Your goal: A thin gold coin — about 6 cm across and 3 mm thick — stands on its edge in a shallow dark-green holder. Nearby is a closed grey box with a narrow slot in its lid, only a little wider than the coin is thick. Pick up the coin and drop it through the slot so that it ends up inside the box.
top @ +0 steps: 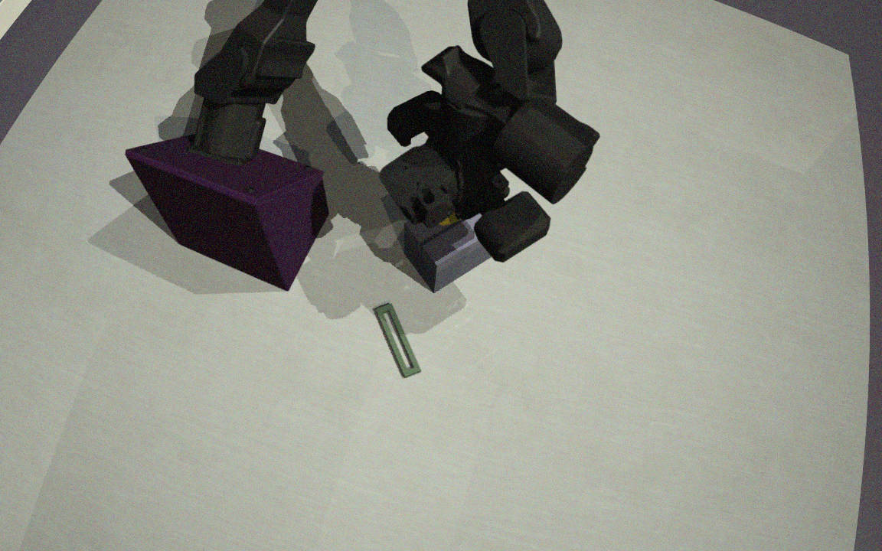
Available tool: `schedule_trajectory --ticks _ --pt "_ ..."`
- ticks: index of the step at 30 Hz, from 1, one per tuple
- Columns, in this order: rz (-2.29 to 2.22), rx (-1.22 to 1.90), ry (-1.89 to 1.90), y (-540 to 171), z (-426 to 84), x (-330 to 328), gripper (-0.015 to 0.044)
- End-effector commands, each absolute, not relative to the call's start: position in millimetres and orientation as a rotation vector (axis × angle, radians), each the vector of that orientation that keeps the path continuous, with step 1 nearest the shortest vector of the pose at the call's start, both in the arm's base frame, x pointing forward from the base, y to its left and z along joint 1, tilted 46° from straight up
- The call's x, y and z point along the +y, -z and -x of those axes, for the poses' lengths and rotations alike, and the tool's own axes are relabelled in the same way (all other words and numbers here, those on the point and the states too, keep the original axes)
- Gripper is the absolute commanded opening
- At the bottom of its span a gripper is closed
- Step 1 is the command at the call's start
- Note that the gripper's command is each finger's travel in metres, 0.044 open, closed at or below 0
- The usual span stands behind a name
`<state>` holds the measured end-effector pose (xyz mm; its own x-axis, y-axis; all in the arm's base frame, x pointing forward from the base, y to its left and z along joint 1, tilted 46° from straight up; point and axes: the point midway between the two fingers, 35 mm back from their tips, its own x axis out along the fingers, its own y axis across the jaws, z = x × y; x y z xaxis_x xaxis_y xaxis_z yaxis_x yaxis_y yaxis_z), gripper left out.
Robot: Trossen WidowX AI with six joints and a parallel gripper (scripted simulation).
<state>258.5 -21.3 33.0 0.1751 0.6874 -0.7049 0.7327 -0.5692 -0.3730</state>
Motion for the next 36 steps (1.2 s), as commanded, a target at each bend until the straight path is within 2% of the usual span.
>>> schedule_trajectory --ticks 1,9,15,24,34,36 --pt "-2.372 1.44 1.381 -31 -257 -18 0.0" --pt "-2.374 1.439 1.383 -29 -258 -17 0.0" --pt "-2.368 1.432 1.373 -31 -259 -19 0.0157" --pt "-2.368 1.432 1.373 -31 -259 -19 0.0161" --pt "-2.371 1.432 1.378 -51 -254 -40 0.0423" --pt "-2.376 1.438 1.38 -67 -247 -54 0.044"
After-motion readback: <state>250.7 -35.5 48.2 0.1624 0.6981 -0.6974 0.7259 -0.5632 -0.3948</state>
